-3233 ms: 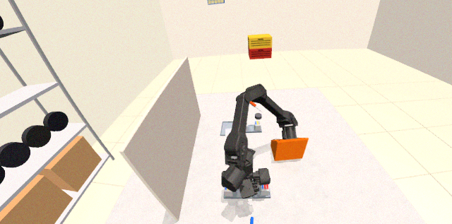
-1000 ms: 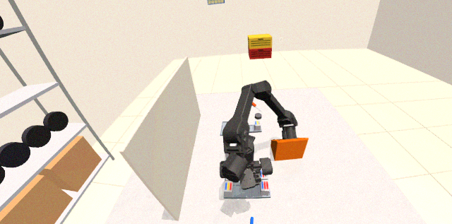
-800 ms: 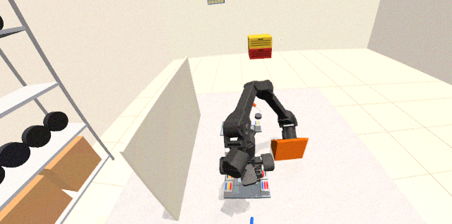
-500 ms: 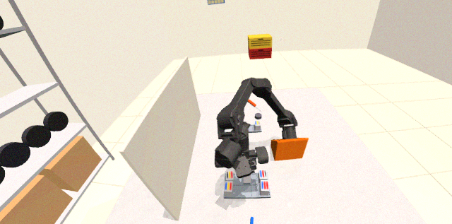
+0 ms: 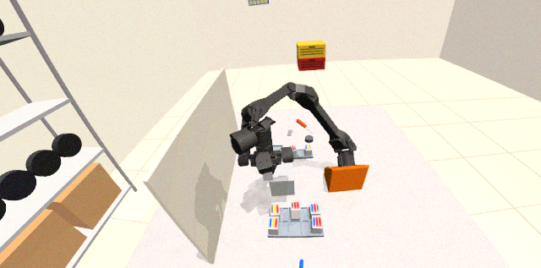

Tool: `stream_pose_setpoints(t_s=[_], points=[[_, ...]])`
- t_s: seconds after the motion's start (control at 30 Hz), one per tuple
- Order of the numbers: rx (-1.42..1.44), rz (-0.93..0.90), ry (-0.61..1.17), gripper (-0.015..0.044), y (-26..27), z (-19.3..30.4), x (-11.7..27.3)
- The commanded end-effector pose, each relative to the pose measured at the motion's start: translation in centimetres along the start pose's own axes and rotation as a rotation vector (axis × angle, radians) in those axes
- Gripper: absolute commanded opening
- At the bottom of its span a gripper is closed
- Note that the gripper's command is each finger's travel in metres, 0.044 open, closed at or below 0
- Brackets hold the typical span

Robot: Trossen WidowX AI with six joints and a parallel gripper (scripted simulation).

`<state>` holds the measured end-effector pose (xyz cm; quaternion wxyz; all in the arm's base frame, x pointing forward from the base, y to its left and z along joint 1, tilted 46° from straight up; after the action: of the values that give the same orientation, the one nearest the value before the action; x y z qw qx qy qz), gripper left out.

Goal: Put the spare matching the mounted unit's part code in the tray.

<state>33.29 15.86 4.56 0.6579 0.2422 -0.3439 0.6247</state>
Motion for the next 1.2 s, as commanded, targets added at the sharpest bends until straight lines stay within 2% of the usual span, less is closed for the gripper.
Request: stream_pose_setpoints(t_s=[0.0,0.43,0.87,1.17], points=[[0.004,0.005,0.0,0.0,-1.6,3.5,0.3],[-0.004,0.015,0.02,0.0,-4.6,15.3,0.4],[-0.016,0.008,0.082,0.0,-3.5,27.2,0.1],[-0.017,0.007,0.085,0.0,-3.4,27.8,-0.1]])
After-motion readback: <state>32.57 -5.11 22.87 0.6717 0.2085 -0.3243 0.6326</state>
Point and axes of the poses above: the point midway between the two fingers, 35 mm back from their tips, its own x axis back along the fingers, its own y axis across the jaws, z = x × y, the point moved 2 cm from there along x, back along the fingers, and after that the axes turned 10 degrees about -x, right-handed, at the moved point
